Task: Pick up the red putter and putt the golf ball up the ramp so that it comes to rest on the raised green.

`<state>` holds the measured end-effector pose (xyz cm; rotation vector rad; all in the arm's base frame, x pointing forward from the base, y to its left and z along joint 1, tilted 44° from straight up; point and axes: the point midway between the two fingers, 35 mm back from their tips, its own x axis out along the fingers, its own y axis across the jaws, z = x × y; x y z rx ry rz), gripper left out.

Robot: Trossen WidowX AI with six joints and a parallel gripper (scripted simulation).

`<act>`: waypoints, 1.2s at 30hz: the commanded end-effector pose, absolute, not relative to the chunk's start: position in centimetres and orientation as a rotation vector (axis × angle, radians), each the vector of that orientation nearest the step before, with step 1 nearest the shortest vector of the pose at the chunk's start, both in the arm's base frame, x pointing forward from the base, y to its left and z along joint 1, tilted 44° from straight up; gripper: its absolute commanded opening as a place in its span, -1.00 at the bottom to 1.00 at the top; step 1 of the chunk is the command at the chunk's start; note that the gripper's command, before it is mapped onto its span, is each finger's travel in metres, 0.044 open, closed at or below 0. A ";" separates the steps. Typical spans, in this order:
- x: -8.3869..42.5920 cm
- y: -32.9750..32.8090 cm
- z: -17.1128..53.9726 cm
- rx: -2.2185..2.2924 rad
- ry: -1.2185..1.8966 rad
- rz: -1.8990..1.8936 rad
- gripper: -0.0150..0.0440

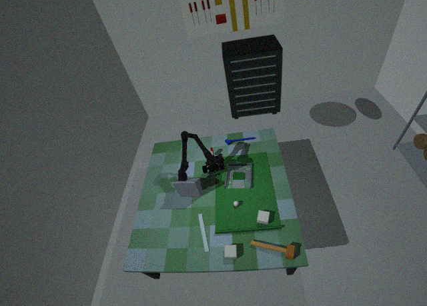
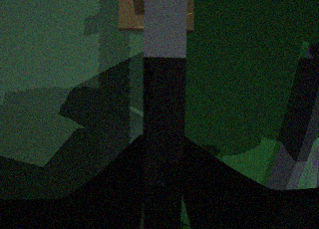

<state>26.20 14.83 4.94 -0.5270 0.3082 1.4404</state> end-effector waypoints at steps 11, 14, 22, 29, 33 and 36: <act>26.3 13.5 5.8 -0.536 0.316 1.440 -0.49; 26.3 12.6 6.5 -0.539 0.321 1.441 -0.49; 25.9 10.3 8.8 -0.540 0.325 1.442 -0.49; 25.1 8.5 11.1 -0.532 0.319 1.442 -0.49; 24.8 7.9 12.0 -0.527 0.314 1.441 -0.49; 24.9 8.2 11.1 -0.528 0.334 1.440 -0.49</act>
